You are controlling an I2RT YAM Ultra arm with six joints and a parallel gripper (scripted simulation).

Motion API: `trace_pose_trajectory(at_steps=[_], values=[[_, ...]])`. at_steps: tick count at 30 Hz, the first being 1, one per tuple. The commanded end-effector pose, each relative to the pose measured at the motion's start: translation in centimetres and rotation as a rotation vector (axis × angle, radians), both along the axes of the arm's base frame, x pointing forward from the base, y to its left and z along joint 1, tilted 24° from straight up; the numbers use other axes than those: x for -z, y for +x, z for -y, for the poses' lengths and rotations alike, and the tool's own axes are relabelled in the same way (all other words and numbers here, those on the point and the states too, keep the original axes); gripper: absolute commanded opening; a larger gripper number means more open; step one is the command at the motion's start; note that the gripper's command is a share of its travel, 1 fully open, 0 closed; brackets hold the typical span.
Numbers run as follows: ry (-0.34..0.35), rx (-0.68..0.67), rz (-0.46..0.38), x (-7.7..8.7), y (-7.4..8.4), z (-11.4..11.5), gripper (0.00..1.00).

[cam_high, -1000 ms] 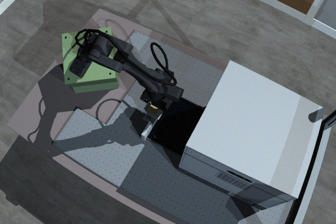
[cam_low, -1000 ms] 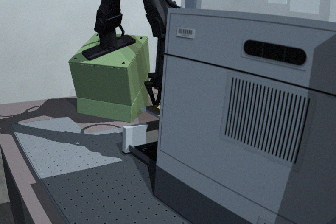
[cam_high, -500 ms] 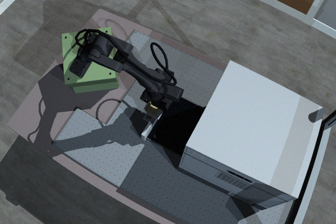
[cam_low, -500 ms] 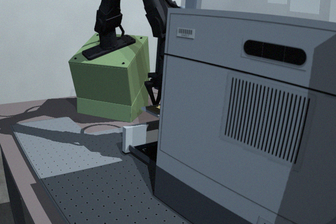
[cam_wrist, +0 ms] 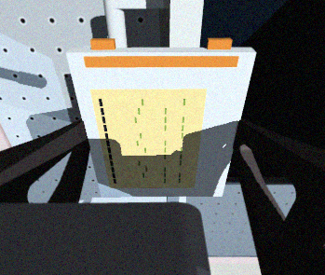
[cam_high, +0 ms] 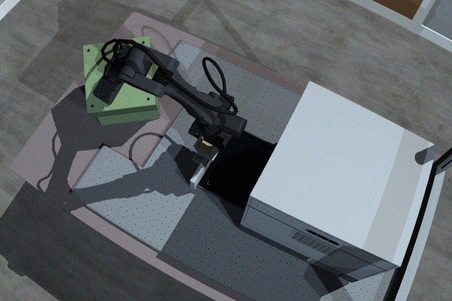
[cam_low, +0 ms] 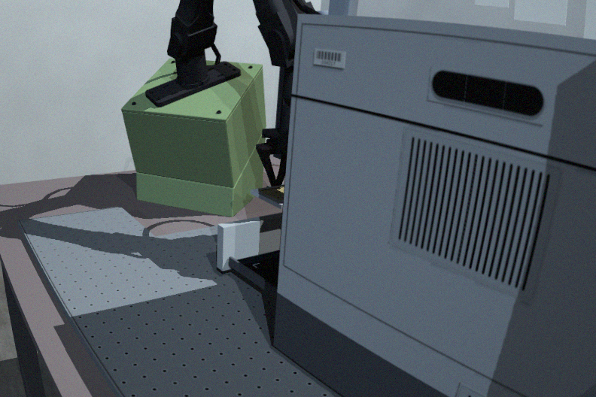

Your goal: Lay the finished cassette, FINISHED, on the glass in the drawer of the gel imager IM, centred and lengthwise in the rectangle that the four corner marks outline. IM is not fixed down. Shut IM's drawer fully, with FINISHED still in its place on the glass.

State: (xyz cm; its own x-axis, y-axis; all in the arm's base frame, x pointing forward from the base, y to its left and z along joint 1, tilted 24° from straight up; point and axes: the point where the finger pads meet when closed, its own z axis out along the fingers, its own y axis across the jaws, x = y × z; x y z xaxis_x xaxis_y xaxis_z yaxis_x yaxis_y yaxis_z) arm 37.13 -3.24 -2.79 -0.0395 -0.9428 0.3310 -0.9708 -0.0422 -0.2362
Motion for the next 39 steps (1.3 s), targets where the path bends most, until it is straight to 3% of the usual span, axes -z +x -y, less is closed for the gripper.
trace_pose_trajectory(at_steps=[1, 39], values=[[0.016, -0.017, 0.018, -0.9, 1.1, -0.7, 0.0], [0.015, -0.016, 0.012, -1.4, 5.2, -0.7, 0.0]])
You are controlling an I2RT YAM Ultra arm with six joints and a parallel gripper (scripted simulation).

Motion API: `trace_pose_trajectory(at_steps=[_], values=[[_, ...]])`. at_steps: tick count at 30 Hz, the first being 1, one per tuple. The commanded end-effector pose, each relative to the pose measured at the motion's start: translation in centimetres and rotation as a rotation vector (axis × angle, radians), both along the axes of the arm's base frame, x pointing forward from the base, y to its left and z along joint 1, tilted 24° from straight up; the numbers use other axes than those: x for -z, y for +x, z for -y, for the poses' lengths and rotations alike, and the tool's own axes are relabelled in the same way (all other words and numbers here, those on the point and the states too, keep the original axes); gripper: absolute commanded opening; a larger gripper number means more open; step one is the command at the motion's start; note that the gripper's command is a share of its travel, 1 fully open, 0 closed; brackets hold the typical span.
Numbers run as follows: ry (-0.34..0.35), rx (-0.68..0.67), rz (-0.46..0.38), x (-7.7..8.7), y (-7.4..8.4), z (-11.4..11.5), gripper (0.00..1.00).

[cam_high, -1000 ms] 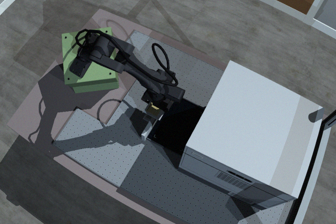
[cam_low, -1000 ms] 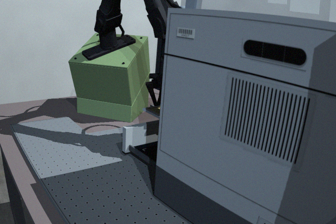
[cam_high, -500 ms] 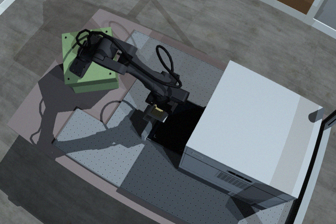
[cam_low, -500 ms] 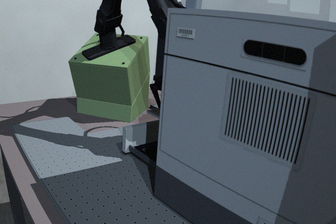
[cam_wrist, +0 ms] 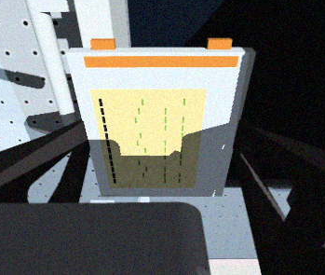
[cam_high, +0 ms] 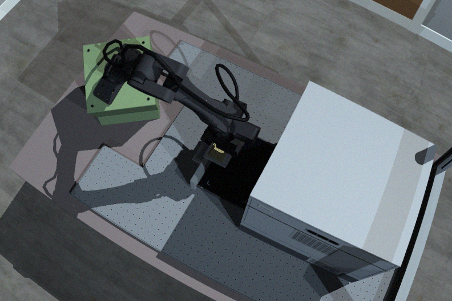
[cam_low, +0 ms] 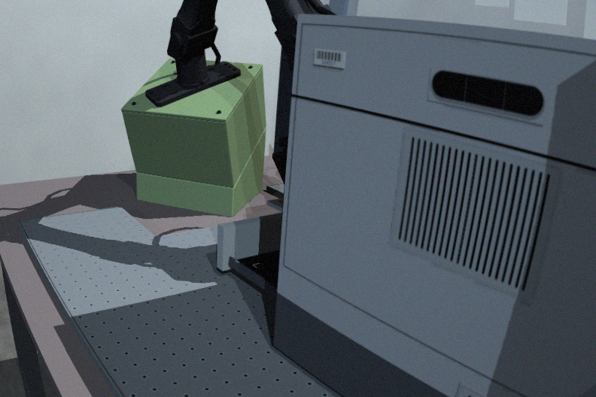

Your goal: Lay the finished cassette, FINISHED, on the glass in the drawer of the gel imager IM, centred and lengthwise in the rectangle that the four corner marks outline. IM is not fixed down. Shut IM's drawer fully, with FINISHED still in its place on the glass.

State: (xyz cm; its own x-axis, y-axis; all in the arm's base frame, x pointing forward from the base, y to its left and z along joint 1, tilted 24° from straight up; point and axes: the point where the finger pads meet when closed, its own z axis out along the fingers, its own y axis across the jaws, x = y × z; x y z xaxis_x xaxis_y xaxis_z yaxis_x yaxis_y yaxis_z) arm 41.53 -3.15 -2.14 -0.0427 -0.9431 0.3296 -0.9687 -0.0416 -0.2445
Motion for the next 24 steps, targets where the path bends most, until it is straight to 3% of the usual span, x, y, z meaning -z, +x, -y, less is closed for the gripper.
trace_pose_trajectory(at_steps=[1, 24], values=[[0.014, -0.017, -0.002, -0.6, 0.9, -0.6, 0.0], [0.014, -0.012, -0.001, -1.0, 3.6, -0.4, 0.0]])
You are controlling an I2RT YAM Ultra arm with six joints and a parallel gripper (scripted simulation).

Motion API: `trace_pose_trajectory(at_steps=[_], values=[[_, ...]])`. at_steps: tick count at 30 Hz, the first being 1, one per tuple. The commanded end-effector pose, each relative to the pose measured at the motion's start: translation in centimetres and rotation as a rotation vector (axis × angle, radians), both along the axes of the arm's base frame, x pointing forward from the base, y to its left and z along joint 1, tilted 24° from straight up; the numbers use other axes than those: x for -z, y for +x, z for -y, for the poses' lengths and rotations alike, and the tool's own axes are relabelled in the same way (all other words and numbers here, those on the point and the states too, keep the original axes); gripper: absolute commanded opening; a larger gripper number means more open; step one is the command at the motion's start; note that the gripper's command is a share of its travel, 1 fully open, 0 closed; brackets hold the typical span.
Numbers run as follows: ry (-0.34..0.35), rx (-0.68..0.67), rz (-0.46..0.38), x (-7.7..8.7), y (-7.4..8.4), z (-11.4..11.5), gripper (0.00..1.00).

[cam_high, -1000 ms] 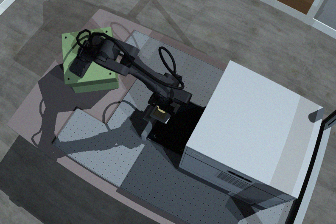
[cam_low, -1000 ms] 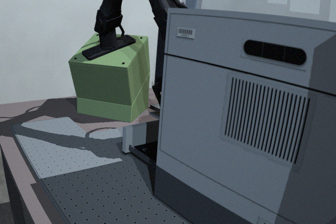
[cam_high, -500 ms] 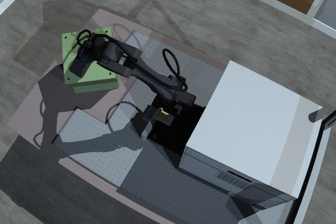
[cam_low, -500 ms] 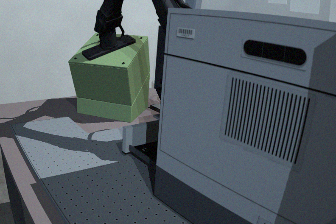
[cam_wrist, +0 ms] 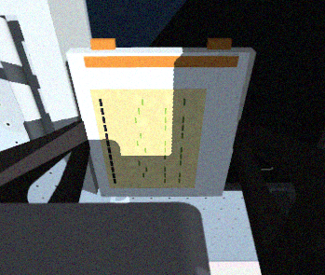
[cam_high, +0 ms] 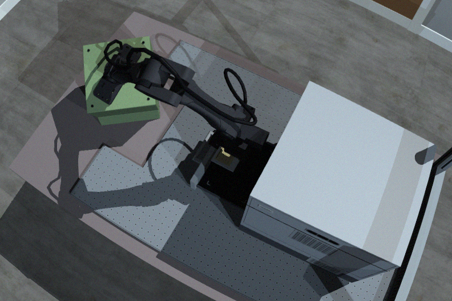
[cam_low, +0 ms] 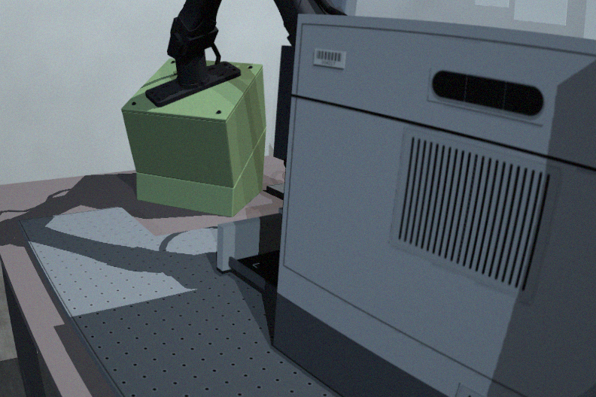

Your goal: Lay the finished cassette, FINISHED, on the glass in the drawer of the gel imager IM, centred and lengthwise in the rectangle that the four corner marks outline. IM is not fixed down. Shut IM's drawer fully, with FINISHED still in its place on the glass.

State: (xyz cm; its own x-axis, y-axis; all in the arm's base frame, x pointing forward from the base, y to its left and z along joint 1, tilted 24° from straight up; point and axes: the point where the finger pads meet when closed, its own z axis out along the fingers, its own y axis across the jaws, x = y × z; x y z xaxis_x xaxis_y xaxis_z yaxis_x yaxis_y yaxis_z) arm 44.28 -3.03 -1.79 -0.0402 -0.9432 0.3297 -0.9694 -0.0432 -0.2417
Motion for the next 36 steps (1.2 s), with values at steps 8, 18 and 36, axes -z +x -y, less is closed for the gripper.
trace_pose_trajectory(at_steps=[8, 18, 36], values=[[0.014, -0.012, 0.002, -0.8, 1.8, -0.5, 0.0], [0.015, -0.014, 0.024, -1.9, 2.8, -0.6, 0.0], [0.015, -0.014, 0.024, -1.9, 2.8, -0.6, 0.0]])
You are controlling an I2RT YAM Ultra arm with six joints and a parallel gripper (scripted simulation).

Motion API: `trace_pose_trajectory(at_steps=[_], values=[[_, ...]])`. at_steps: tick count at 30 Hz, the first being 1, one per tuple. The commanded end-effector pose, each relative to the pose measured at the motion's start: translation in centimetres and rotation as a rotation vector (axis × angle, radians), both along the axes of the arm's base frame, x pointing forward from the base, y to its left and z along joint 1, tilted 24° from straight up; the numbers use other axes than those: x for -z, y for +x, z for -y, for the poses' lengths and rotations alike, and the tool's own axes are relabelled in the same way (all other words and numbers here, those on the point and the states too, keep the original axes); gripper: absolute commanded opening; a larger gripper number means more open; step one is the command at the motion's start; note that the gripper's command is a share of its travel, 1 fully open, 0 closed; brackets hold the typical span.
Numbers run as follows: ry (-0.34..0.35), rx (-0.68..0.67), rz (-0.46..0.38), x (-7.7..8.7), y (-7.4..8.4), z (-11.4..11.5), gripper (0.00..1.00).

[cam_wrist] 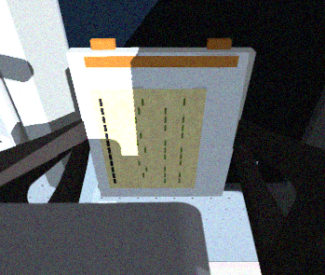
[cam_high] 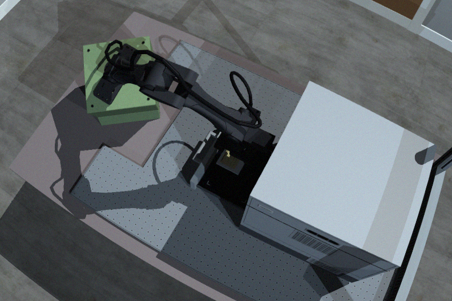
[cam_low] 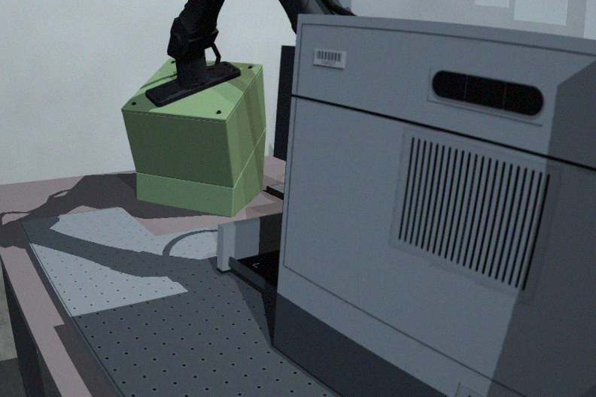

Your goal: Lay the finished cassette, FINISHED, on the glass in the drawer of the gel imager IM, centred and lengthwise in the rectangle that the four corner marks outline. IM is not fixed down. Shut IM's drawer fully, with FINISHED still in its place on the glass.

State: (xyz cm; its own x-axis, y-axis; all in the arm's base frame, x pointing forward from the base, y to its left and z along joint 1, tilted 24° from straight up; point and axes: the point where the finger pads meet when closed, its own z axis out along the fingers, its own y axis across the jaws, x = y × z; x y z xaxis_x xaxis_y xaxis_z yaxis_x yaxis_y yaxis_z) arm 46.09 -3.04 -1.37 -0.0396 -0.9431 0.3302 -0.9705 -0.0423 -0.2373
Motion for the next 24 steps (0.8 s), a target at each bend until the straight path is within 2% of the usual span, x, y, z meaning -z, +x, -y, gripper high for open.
trace_pose_trajectory(at_steps=[1, 21, 22, 24], values=[[0.016, -0.015, 0.028, -1.5, 1.0, -0.61, 0.0], [0.016, -0.015, 0.028, -1.5, 1.0, -0.61, 0.0], [0.014, -0.014, 0.009, -0.57, 0.8, -0.39, 0.0], [0.014, -0.014, 0.009, -0.57, 0.8, -0.39, 0.0]])
